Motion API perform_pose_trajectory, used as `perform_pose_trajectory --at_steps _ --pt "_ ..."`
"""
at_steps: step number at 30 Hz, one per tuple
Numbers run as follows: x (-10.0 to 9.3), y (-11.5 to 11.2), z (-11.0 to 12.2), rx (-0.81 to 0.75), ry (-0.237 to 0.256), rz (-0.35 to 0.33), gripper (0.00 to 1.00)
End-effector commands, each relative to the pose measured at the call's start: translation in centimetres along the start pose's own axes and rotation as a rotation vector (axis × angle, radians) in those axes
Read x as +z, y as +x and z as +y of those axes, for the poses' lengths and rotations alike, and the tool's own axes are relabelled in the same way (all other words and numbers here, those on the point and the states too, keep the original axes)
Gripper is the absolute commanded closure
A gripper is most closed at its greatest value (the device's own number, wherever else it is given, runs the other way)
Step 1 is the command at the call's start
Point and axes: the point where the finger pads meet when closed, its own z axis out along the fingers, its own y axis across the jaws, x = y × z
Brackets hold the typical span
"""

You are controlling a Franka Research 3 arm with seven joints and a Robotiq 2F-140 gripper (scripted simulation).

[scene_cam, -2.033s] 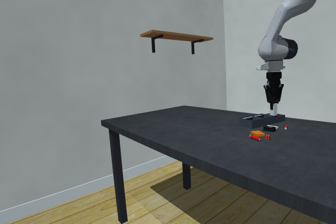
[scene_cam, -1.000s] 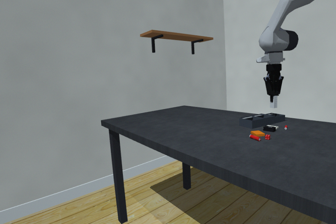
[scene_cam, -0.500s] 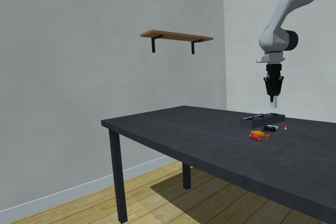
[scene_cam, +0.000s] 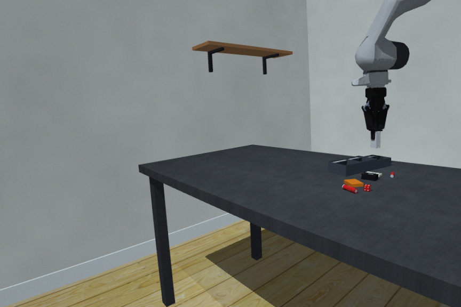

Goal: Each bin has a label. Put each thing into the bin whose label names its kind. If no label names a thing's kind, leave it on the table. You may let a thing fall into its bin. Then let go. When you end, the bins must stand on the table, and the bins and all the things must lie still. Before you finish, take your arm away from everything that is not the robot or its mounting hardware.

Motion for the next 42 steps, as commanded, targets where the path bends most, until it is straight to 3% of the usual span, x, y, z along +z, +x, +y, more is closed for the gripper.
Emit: perform_pose_trajectory --at_steps 1,24,42 --pt "0.1 -0.2 0.0 0.002 -0.001 -0.006 0.95" --pt "0.1 -0.2 0.0 0.002 -0.001 -0.006 0.95" --pt "0.1 -1.1 -7.9 0.002 -0.001 -0.006 0.95"
